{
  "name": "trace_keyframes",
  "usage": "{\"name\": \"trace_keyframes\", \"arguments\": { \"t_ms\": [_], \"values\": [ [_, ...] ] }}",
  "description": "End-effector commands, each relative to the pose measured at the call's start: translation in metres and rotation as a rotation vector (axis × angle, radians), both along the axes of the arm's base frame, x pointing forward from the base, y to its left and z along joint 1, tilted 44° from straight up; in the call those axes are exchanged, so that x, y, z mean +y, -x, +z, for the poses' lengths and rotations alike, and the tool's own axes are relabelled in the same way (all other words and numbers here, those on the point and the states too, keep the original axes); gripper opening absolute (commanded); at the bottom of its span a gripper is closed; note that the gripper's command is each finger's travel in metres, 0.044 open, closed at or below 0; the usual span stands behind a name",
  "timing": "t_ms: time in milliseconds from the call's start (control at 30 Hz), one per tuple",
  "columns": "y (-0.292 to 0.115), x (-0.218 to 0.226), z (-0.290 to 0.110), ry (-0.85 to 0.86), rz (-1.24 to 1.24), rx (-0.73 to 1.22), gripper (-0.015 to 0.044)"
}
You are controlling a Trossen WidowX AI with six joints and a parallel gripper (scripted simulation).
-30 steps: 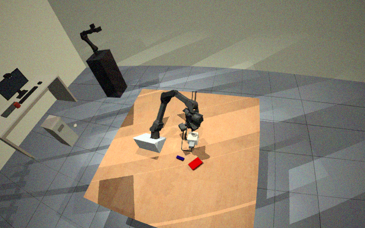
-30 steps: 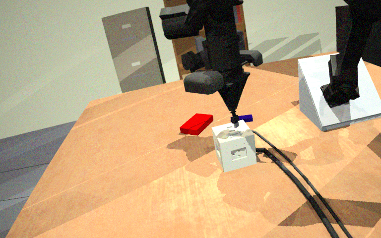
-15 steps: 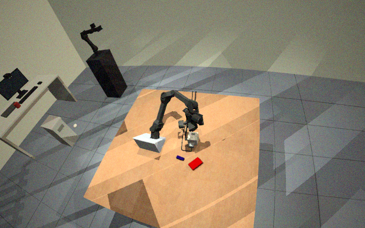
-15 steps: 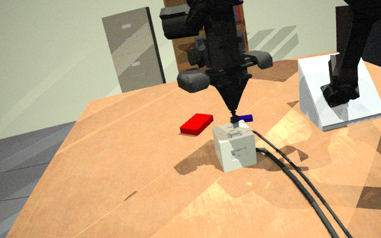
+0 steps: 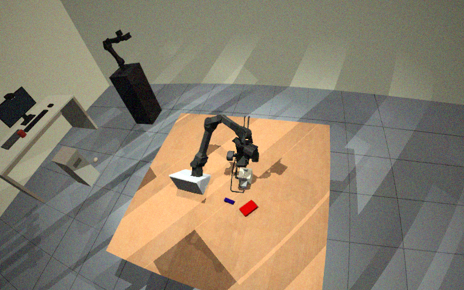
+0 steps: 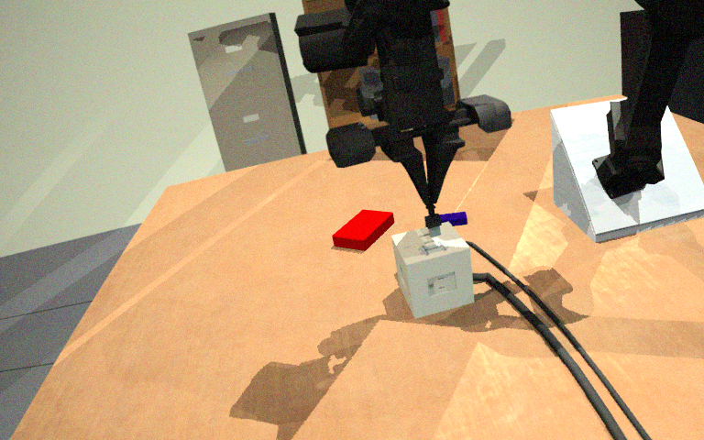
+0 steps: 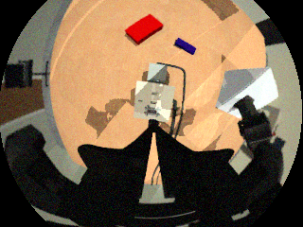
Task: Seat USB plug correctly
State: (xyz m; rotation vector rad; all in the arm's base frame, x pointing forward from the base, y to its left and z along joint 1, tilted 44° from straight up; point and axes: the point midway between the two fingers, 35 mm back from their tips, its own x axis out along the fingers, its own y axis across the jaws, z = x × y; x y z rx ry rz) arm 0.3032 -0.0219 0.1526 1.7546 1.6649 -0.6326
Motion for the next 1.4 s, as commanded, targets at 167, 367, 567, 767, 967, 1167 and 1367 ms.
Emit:
{"name": "trace_keyframes", "arguments": {
  "t_ms": [167,367,567,767,967,1167,1367],
  "values": [
    [0.0001,0.0000,-0.0001,0.000,-0.003,0.003,0.0000],
    [-0.0001,0.0002,-0.0007,0.002,-0.003,0.003,0.0000],
    [-0.0003,0.0004,-0.0014,0.004,-0.005,0.004,0.0000],
    [-0.0004,0.0007,-0.0021,0.006,-0.007,0.006,0.0000],
    [-0.0006,0.0009,-0.0029,0.008,-0.009,0.007,0.0000],
    [-0.0007,0.0011,-0.0036,0.011,-0.011,0.009,0.0000],
    [-0.0008,0.0014,-0.0044,0.013,-0.013,0.010,0.0000]
  ]
}}
